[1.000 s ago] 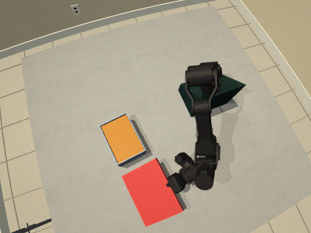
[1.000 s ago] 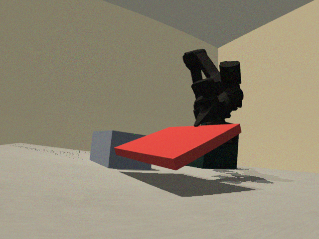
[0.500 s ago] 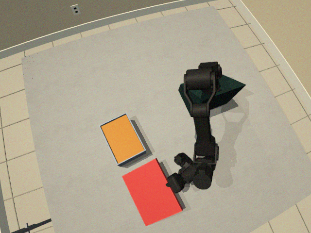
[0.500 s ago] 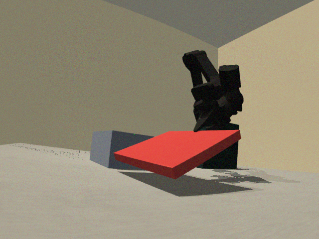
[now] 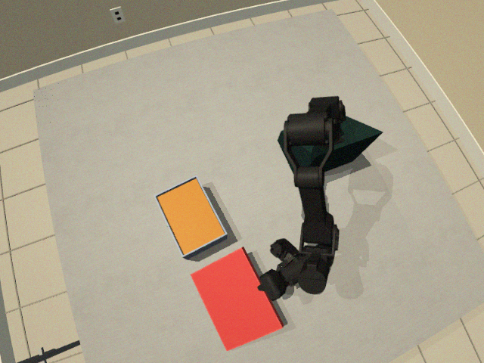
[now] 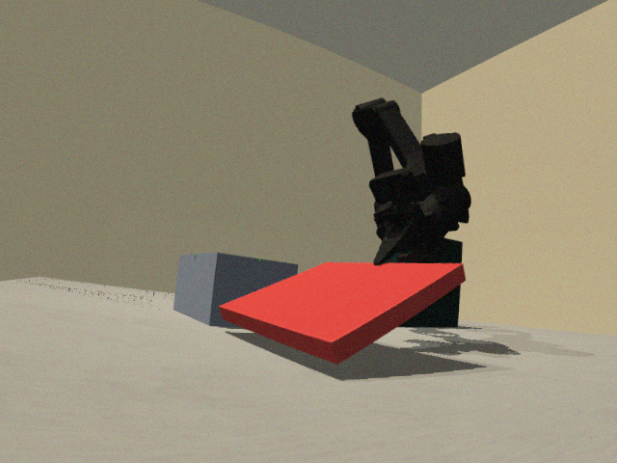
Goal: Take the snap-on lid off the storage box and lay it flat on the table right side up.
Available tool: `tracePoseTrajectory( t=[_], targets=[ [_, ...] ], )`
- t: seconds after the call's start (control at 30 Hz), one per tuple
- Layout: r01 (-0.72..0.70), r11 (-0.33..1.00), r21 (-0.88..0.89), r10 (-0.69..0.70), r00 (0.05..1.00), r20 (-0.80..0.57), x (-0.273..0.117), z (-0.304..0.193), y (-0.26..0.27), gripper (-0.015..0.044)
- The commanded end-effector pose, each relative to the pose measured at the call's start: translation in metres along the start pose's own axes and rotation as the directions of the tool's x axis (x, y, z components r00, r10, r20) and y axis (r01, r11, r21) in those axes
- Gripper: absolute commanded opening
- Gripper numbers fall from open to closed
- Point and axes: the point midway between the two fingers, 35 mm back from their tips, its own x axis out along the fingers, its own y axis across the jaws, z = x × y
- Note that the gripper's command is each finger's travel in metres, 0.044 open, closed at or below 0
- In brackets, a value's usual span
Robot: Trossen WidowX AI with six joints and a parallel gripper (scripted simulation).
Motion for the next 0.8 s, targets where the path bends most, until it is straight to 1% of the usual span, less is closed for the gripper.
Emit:
tracePoseTrajectory(
  t=[0.0, 0.77],
  targets=[
    [-0.002, 1.000, -0.004, 0.002, 1.000, -0.002, 0.002, 0.000, -0.002, 0.0000],
    [-0.002, 1.000, -0.004, 0.002, 1.000, -0.001, 0.014, 0.000, -0.017, 0.0000]
  ],
)
